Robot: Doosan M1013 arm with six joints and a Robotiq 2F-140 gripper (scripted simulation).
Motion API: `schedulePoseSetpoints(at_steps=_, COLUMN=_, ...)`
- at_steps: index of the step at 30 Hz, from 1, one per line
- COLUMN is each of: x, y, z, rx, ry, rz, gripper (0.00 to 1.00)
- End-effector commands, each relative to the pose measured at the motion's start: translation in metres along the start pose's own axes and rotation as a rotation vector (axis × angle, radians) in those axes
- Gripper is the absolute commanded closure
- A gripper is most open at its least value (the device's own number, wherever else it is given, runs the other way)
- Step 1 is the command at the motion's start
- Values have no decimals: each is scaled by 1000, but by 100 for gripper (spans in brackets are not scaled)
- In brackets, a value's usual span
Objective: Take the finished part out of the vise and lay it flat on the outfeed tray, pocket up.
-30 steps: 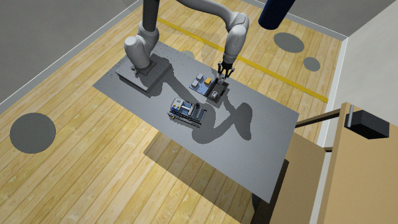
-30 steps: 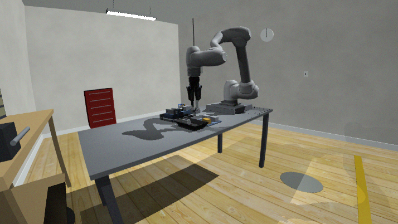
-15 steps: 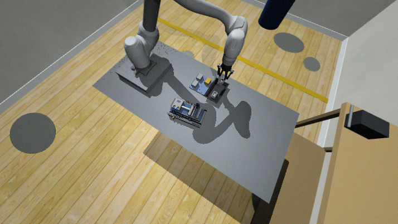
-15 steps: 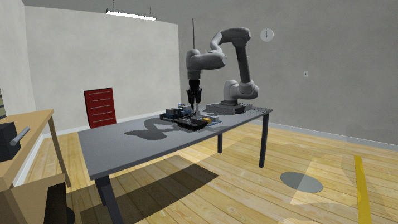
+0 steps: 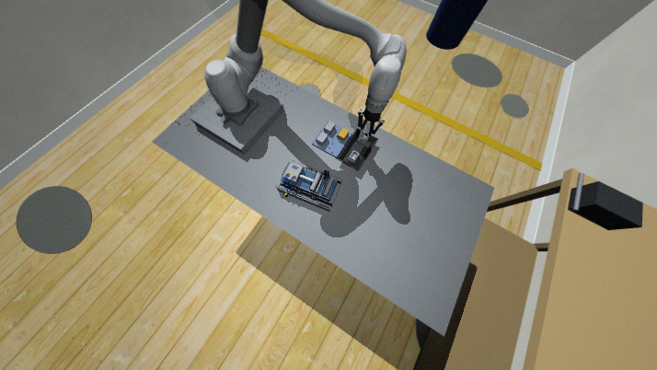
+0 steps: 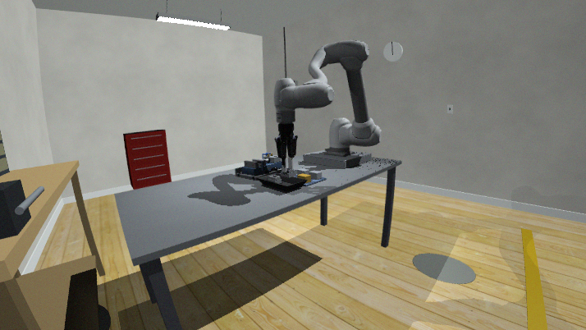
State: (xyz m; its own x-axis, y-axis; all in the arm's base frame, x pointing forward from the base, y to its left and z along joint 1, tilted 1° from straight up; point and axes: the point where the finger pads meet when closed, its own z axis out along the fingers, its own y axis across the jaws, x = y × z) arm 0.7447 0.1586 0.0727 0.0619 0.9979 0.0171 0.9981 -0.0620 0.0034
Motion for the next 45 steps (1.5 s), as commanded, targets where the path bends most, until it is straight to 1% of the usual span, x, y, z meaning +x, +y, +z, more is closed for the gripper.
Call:
schedulePoseSetpoints(at_steps=1, x=0, y=0, z=5, rx=0, ry=0, rz=0, gripper=100)
schedulePoseSetpoints(at_steps=10, x=0, y=0, z=21, rx=0, ry=0, rz=0, gripper=100)
schedulePoseSetpoints(at_steps=24, x=0, y=0, z=35, rx=0, ry=0, rz=0, gripper=100)
schedulePoseSetpoints(at_steps=45, x=0, y=1, z=40, rx=0, ry=0, rz=0, gripper=100)
